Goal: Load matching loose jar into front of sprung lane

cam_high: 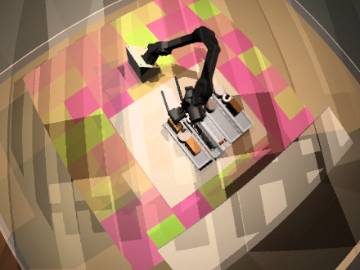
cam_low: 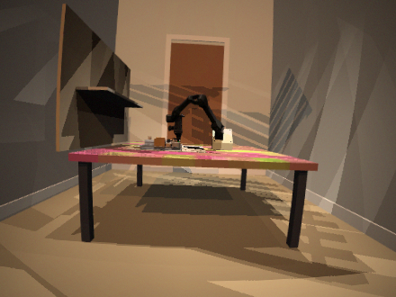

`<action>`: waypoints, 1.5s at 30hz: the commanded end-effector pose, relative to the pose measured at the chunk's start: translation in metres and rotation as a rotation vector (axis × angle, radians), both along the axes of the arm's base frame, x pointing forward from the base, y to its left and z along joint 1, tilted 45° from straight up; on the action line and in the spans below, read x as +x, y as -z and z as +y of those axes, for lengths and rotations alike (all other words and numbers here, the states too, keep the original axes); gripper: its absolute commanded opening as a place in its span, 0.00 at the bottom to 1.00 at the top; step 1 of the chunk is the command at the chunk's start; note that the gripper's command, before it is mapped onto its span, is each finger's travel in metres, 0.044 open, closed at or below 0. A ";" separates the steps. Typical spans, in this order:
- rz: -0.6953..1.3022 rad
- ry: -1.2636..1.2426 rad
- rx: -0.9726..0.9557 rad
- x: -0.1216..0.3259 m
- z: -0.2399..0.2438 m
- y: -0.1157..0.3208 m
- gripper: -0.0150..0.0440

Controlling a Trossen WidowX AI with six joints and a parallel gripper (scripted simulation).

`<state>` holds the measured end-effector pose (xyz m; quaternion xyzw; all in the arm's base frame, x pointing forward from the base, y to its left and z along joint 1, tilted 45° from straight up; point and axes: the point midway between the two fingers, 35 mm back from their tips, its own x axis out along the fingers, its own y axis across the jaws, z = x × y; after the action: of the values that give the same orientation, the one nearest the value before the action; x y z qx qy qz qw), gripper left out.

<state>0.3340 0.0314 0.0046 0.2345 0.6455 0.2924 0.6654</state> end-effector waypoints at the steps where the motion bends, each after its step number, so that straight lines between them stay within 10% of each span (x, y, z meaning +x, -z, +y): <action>1: -0.023 0.004 0.009 0.005 0.003 0.000 0.25; 45: -0.023 0.004 0.010 0.002 0.014 0.008 0.25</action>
<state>0.3333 0.0419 -0.0047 0.2332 0.6430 0.2928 0.6682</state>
